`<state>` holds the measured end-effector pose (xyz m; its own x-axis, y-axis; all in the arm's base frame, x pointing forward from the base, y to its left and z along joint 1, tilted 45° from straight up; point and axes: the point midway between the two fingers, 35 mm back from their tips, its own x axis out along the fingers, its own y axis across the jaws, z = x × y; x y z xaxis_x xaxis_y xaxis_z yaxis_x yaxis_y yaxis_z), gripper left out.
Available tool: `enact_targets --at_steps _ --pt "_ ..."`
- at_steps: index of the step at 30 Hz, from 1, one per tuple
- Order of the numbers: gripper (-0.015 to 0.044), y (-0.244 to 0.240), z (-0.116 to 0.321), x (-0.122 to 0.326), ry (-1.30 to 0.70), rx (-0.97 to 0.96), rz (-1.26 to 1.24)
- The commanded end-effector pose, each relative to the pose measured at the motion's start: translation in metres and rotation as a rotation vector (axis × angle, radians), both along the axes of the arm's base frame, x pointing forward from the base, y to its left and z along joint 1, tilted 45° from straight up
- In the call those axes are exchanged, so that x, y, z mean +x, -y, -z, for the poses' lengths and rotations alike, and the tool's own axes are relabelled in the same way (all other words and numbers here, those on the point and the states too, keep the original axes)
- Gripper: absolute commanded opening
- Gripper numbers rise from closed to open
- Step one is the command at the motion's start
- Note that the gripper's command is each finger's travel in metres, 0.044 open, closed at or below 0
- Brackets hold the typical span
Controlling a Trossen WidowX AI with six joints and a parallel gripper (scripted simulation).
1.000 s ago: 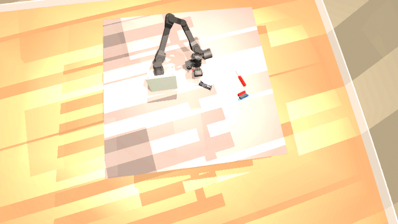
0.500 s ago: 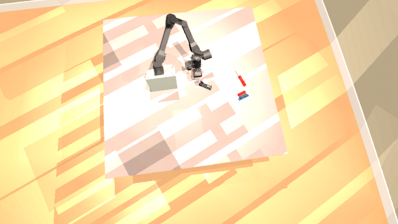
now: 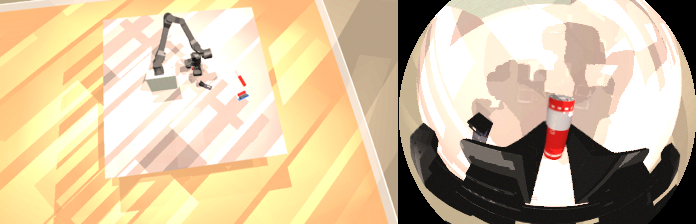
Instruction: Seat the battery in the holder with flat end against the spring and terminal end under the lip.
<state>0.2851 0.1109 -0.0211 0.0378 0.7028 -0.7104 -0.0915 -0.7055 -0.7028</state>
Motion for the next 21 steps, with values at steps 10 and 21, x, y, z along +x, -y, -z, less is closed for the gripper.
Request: enact_targets --at_steps 10,21 --pt "0.0067 0.022 -0.008 0.011 -0.241 0.02 0.268" --pt "0.0067 0.041 0.004 0.022 -0.678 0.043 0.715"
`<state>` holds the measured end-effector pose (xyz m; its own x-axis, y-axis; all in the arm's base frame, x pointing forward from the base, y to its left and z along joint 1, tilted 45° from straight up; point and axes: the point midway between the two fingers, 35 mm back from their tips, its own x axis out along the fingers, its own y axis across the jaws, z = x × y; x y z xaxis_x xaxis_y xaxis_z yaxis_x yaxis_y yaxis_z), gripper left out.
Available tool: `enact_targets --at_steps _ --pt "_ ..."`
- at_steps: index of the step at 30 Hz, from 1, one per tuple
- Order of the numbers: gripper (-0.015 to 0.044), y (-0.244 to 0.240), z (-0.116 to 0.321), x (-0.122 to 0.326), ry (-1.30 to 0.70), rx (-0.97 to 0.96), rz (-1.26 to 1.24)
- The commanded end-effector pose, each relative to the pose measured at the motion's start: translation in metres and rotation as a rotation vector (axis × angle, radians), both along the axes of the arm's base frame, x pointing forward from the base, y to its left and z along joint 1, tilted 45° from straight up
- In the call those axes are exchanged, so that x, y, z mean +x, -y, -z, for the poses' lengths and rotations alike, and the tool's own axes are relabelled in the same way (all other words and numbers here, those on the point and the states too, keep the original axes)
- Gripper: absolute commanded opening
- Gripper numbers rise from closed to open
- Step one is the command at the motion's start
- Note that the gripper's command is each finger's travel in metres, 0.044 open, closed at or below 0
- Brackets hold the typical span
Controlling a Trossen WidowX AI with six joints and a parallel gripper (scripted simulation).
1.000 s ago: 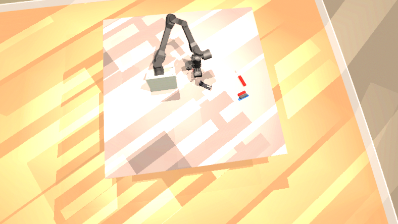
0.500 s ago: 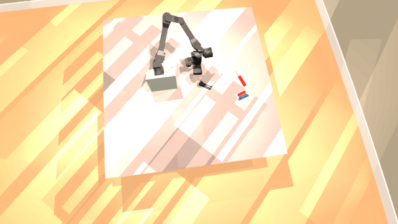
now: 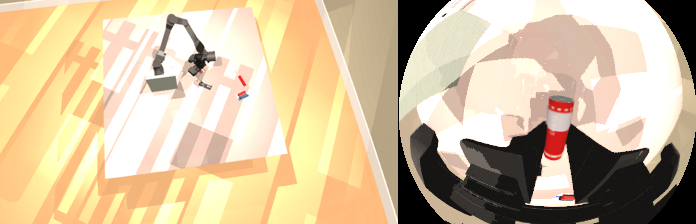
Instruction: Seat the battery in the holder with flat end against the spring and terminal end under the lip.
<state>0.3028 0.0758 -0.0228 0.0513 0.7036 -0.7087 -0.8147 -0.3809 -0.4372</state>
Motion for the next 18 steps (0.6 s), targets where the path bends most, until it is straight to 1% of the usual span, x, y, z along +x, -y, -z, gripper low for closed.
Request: enact_targets --at_steps 1,18 --pt "0.0067 0.008 0.003 0.005 -0.122 0.003 0.133" --pt "0.0067 0.039 0.023 0.018 -0.797 0.054 0.822"
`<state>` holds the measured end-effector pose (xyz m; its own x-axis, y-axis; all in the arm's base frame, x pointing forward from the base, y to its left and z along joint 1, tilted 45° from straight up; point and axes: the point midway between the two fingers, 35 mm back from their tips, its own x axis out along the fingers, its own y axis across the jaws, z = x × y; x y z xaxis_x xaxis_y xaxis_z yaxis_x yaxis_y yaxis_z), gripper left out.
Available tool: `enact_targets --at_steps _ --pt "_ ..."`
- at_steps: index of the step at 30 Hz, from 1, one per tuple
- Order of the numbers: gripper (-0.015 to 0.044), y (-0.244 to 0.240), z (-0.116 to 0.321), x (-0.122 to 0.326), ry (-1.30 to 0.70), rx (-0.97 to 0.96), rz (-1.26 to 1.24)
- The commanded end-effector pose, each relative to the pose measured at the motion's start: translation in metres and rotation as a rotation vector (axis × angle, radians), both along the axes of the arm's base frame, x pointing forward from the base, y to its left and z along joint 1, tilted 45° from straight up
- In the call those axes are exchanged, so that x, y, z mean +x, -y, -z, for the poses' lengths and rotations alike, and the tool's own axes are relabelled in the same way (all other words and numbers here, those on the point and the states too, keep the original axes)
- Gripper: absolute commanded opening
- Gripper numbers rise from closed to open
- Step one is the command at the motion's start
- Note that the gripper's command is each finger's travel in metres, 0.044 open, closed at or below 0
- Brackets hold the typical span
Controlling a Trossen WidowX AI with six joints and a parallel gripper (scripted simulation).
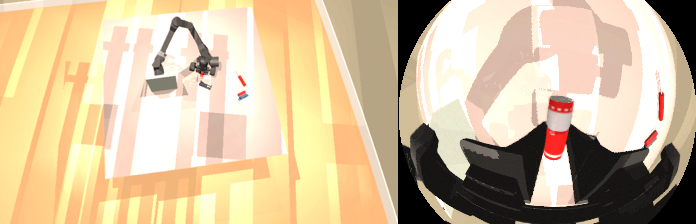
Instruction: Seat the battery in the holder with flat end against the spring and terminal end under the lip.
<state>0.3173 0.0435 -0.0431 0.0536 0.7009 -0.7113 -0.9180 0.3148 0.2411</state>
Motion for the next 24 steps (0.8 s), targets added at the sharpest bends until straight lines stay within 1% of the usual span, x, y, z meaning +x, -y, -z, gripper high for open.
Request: enact_targets --at_steps 1,24 --pt "0.0067 0.009 0.004 0.004 -0.123 0.003 0.134" --pt "0.0067 0.053 0.033 0.012 -1.038 0.079 1.063"
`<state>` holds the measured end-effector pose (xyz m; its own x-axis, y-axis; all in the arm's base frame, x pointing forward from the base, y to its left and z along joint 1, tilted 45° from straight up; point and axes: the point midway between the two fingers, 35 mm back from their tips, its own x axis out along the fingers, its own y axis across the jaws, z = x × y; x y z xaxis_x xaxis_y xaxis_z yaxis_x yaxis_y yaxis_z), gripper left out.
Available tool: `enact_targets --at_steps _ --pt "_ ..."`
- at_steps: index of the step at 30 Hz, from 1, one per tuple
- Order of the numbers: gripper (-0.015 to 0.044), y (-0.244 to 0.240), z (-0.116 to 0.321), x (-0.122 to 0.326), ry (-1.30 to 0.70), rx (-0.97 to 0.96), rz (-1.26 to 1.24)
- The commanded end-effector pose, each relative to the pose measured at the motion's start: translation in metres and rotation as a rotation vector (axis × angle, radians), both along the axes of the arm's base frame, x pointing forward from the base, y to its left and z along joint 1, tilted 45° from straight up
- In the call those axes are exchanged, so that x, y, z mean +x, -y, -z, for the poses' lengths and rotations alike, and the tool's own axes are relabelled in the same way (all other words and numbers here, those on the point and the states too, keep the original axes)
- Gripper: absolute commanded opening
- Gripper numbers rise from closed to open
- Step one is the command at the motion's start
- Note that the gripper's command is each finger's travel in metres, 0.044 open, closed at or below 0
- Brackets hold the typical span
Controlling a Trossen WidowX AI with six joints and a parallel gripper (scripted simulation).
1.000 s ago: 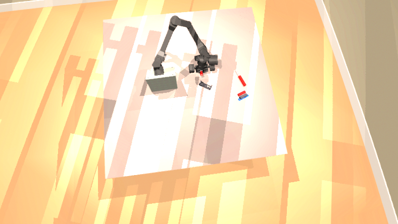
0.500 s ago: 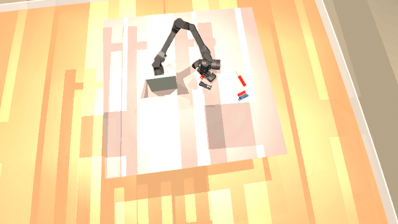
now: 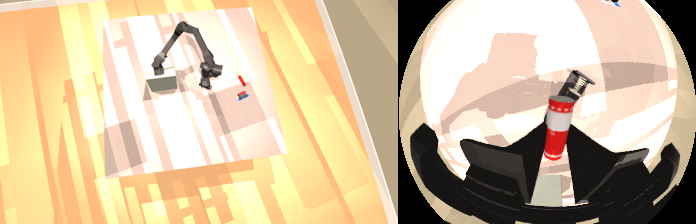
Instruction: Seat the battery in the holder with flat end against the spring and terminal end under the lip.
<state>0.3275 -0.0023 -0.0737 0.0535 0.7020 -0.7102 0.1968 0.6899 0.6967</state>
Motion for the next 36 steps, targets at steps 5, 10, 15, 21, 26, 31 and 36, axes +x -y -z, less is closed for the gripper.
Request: enact_targets --at_steps 5,10,15,21,26,31,36 --pt "0.0067 0.016 0.009 0.003 -0.275 0.02 0.285" --pt "0.0067 0.018 0.01 0.003 -0.297 0.025 0.311" --pt "0.0067 0.011 0.015 0.003 -0.33 0.045 0.272" --pt "0.0067 -0.001 0.025 0.001 -0.389 0.079 0.205" --pt "0.0067 -0.011 0.032 0.0 -0.436 0.105 0.148" --pt "0.0067 -0.016 0.036 -0.001 -0.459 0.115 0.12" --pt "0.0067 -0.016 0.037 0.0 -0.471 0.121 0.105"
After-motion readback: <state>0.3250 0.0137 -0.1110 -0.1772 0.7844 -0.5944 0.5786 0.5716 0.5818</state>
